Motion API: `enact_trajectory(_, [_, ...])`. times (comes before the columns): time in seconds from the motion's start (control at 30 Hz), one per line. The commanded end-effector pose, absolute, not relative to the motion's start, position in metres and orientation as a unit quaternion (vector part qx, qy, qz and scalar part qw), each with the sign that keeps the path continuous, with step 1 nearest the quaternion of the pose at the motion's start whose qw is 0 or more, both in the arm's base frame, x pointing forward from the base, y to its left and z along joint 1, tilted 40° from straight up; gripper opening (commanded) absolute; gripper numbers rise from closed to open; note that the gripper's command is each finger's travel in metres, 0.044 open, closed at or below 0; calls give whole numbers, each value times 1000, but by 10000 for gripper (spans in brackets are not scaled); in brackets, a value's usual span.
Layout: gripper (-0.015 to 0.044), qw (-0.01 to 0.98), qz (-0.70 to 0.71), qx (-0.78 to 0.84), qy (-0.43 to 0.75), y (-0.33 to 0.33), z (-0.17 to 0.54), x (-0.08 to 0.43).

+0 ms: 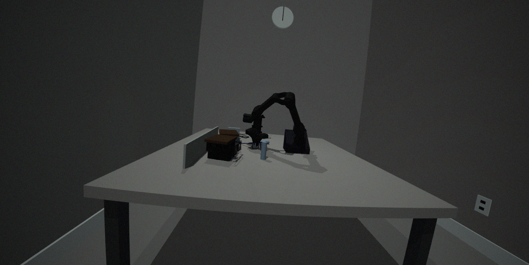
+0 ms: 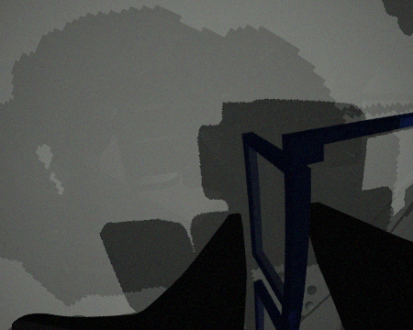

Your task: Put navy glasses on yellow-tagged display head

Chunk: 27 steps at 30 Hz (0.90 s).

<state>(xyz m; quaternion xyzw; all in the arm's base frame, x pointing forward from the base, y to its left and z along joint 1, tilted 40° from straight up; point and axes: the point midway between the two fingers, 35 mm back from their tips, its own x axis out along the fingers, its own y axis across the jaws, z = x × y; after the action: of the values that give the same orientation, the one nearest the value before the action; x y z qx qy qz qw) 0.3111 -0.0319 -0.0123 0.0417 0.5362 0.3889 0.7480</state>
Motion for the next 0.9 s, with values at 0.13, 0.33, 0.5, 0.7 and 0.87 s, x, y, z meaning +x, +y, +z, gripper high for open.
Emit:
enact_trajectory(0.13, [120,748,389,45,536,-33,-15,313])
enact_trajectory(0.33, [61,748,389,42,536,-33,-14,312])
enact_trajectory(0.5, [28,748,389,42,536,-33,-14,312])
enact_trajectory(0.7, [0,748,389,42,536,-33,-14,312])
enact_trajectory(0.87, [0,748,388,42,537,-37,-10,313])
